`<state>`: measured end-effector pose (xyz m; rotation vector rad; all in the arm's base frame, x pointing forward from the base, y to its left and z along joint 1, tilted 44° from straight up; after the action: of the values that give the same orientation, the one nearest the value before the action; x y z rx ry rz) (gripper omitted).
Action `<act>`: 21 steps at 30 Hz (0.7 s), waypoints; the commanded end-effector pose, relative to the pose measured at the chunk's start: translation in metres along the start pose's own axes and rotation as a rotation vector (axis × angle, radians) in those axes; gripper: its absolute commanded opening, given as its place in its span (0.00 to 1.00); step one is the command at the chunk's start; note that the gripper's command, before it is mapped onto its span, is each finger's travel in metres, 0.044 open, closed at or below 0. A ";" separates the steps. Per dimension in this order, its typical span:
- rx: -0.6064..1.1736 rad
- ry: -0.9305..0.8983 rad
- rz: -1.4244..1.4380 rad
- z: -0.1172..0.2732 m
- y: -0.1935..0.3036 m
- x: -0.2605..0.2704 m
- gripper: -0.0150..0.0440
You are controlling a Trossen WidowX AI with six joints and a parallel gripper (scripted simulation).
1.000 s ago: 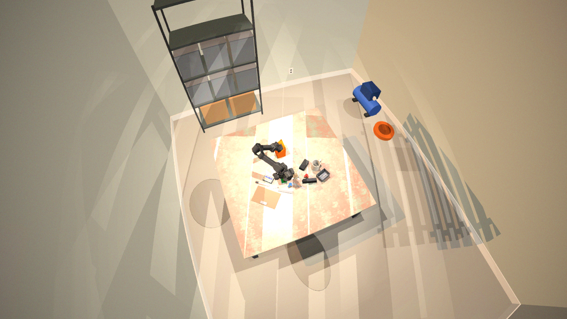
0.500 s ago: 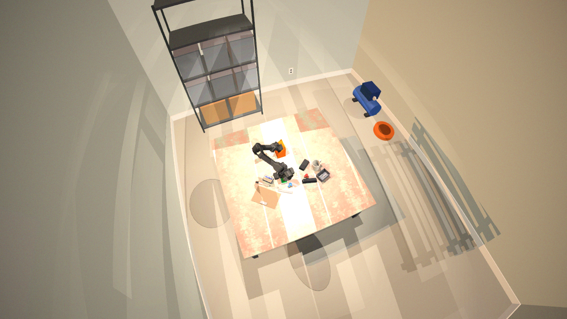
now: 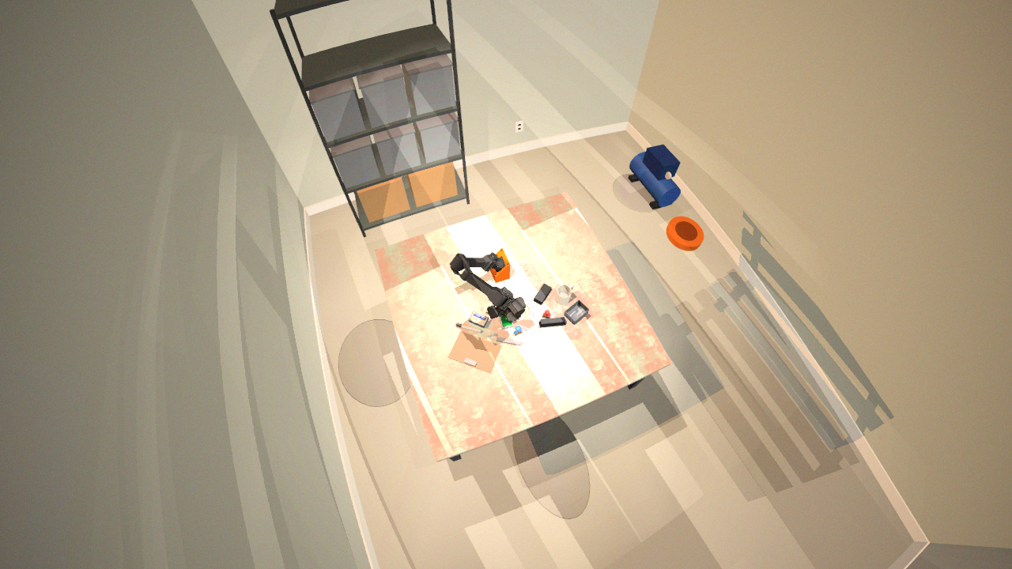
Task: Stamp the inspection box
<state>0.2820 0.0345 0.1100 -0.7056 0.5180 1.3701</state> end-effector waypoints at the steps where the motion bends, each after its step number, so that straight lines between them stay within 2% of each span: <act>1: -0.003 -0.006 -0.007 0.008 -0.001 0.000 0.25; 15: -0.003 -0.006 -0.007 0.028 0.000 0.000 0.25; 21: -0.003 -0.016 -0.011 0.031 0.006 0.035 0.25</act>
<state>0.2800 0.0669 0.1175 -0.7050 0.5038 1.3619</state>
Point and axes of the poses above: the point midway between the two fingers, 35 mm back from their tips, its own z axis back along the fingers, its own x axis across the jaws, y = z × x, the point moved 9 cm from there along z, back along the fingers, and after that the axes turned 11 degrees about -z, right-handed, at the moved point
